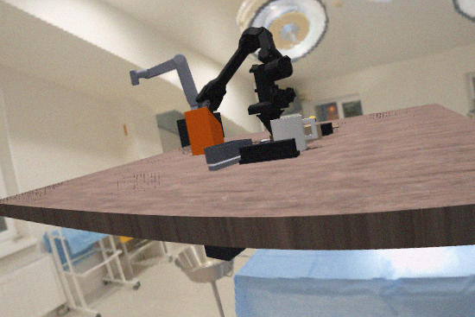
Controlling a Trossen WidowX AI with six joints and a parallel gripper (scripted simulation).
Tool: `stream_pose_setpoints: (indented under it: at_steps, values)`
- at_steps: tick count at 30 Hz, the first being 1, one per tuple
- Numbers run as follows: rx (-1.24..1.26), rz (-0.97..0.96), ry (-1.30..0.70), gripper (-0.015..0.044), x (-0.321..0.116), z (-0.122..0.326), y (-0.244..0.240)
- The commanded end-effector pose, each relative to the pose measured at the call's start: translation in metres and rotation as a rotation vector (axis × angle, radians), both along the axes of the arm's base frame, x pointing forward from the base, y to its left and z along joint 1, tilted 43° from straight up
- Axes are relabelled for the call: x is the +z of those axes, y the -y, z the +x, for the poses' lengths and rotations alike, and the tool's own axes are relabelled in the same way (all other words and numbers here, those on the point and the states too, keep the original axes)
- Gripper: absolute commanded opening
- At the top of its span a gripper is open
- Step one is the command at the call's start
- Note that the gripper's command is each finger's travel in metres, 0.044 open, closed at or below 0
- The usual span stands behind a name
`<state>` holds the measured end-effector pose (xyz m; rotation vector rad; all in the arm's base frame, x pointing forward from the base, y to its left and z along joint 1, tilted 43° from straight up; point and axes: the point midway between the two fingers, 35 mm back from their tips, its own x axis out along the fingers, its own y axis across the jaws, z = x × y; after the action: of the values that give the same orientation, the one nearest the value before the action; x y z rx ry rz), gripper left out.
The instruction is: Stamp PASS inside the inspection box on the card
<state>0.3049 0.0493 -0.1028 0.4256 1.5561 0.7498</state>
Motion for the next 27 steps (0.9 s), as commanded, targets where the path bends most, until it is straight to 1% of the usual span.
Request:
stream_pose_setpoints:
  at_steps: [1, 27]
  values:
    - [-0.002, 0.005, 0.003, 0.0000, -0.0003, 0.0007, -0.0017]
    - [-0.002, 0.004, 0.003, 0.0000, 0.0062, 0.0020, 0.0043]
